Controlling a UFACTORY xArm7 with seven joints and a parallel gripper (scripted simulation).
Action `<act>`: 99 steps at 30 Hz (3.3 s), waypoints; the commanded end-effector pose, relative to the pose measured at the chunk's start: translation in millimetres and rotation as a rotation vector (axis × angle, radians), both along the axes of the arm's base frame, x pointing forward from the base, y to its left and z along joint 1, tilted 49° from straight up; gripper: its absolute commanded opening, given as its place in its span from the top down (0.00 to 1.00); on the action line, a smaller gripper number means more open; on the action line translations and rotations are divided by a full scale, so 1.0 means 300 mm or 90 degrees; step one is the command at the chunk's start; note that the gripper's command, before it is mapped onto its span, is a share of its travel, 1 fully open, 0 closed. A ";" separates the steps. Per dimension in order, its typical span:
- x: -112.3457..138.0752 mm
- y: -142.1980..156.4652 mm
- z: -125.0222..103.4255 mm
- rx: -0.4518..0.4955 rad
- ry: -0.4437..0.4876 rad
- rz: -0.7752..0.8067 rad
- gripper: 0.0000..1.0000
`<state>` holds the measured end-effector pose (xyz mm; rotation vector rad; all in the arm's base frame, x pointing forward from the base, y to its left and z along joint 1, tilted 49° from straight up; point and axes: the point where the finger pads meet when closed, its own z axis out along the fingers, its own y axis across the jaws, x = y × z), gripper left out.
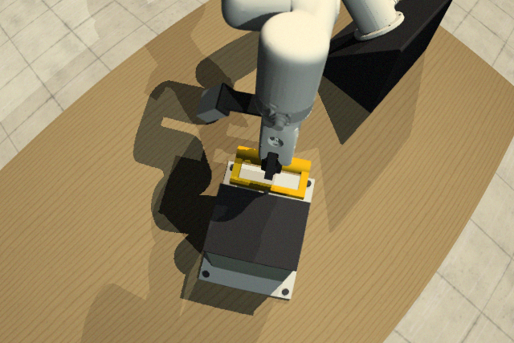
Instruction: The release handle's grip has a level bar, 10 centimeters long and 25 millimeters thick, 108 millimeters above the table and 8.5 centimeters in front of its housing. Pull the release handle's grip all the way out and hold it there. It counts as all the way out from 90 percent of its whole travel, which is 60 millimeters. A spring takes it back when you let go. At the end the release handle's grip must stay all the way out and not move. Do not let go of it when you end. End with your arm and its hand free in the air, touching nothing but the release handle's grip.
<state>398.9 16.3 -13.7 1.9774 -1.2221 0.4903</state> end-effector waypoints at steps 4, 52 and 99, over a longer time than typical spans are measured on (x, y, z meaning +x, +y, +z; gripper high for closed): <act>0.006 0.007 0.000 0.002 -0.001 0.002 0.46; 0.002 -0.041 -0.042 0.002 -0.001 0.002 0.46; -0.002 -0.096 -0.089 0.002 -0.001 0.002 1.00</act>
